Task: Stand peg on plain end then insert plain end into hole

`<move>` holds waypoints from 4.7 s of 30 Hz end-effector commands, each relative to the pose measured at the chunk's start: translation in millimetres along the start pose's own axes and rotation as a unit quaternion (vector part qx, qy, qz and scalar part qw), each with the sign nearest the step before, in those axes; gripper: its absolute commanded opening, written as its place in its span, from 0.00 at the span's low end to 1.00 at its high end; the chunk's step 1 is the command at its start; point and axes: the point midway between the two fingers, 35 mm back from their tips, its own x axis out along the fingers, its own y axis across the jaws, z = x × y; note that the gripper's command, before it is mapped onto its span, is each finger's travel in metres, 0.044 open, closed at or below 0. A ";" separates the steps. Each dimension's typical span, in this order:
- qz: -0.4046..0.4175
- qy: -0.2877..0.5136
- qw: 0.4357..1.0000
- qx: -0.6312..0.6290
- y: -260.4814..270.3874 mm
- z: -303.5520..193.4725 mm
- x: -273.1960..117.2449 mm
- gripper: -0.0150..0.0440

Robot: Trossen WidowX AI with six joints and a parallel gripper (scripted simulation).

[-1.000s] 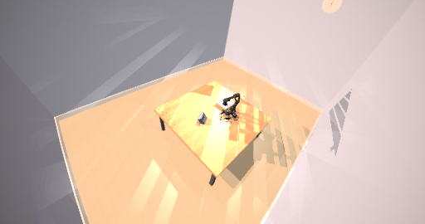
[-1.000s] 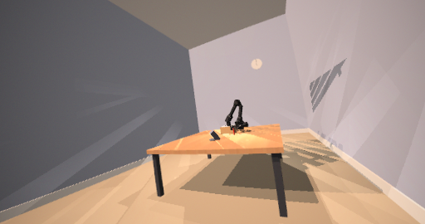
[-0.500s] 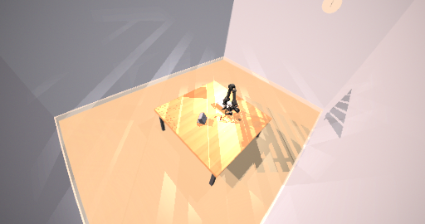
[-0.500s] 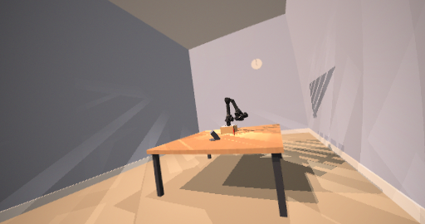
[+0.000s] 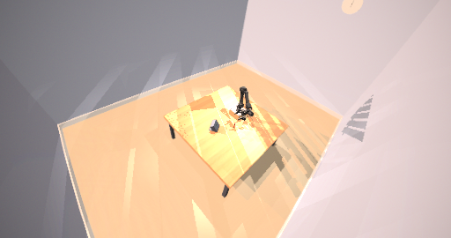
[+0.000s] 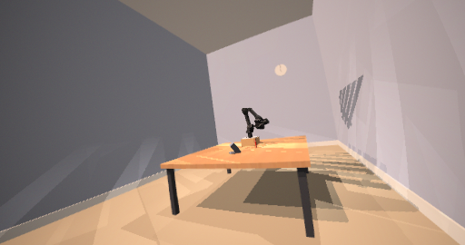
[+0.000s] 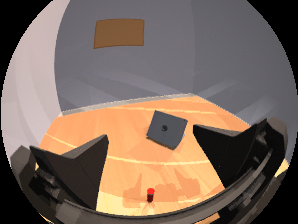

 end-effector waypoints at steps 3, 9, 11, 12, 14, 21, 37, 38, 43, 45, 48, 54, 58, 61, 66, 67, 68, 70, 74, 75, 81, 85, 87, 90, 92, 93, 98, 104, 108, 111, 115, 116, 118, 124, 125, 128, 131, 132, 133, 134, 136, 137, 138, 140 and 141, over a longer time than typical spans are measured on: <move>-0.018 0.091 0.995 -0.037 0.8 -13.5 14.6 1.00; -0.030 0.187 0.980 -0.064 0.0 -28.6 26.1 1.00; -0.032 0.220 0.973 -0.070 -0.5 -33.2 29.1 1.00; -0.033 0.236 0.969 -0.073 -0.7 -35.5 30.3 1.00; -0.034 0.268 0.960 -0.077 -1.3 -39.8 32.6 1.00; -0.030 0.377 0.922 -0.082 -2.9 -52.2 37.3 1.00; 0.026 0.592 0.805 -0.026 0.2 -58.8 36.1 1.00; 0.032 0.603 0.797 -0.019 0.7 -57.9 35.9 1.00; 0.046 0.628 0.777 -0.002 2.3 -55.2 35.4 1.00; 0.046 0.628 0.777 -0.002 2.3 -55.2 35.4 1.00; 0.046 0.628 0.777 -0.002 2.3 -55.2 35.4 1.00; 0.046 0.628 0.777 -0.002 2.8 -60.8 36.7 1.00; 0.044 0.629 0.776 0.000 3.5 -73.9 39.3 1.00; 0.044 0.629 0.776 0.000 3.6 -74.5 39.4 1.00; 0.044 0.629 0.776 0.000 4.2 -78.4 40.6 1.00; 0.044 0.629 0.776 0.000 4.4 -79.9 41.0 1.00; 0.044 0.629 0.776 0.000 4.6 -81.5 41.5 1.00; 0.044 0.629 0.776 0.000 5.1 -84.7 42.4 1.00; 0.044 0.629 0.776 0.000 5.9 -91.1 44.1 1.00; 0.044 0.629 0.776 0.000 6.0 -92.7 44.5 1.00; 0.044 0.629 0.776 0.000 6.9 -102.4 46.7 1.00; 0.044 0.629 0.776 0.000 7.3 -108.8 48.0 1.00; 0.044 0.629 0.776 0.000 7.5 -112.0 48.6 1.00; 0.044 0.629 0.776 0.000 7.6 -116.8 49.4 1.00; 0.044 0.629 0.776 0.000 7.7 -119.9 50.0 1.00; 0.044 0.629 0.776 0.000 7.7 -121.5 50.2 1.00; 0.044 0.629 0.776 0.000 7.7 -129.5 51.3 1.00; 0.044 0.629 0.776 0.000 7.6 -136.5 52.1 1.00; 0.045 0.626 0.778 -0.001 8.3 -132.9 53.3 0.96; 0.045 0.626 0.778 -0.001 8.3 -132.9 53.3 0.82; 0.045 0.626 0.778 -0.001 8.3 -132.9 53.3 0.64; 0.045 0.626 0.778 -0.001 8.3 -132.9 53.3 0.60; 0.045 0.626 0.778 -0.001 8.3 -132.9 53.3 0.51; 0.045 0.626 0.778 -0.001 8.3 -132.9 53.3 0.28; 0.045 0.626 0.778 -0.001 8.3 -132.9 53.3 0.27; 0.045 0.626 0.778 -0.001 8.3 -132.9 53.3 0.25; 0.045 0.626 0.778 -0.001 8.4 -130.4 53.1 0.25; 0.045 0.626 0.778 -0.001 8.6 -127.9 52.8 0.25; 0.045 0.626 0.778 -0.001 8.7 -124.7 52.5 0.25; 0.045 0.627 0.778 -0.001 8.8 -120.7 52.1 0.25; 0.045 0.627 0.778 -0.001 8.7 -110.8 50.6 0.25; 0.045 0.627 0.778 -0.001 8.5 -105.4 49.7 0.25; 0.045 0.627 0.778 -0.001 8.2 -100.1 48.7 0.25; 0.045 0.627 0.777 -0.001 7.6 -89.9 46.7 0.25; 0.045 0.628 0.777 -0.001 7.3 -85.1 45.7 0.25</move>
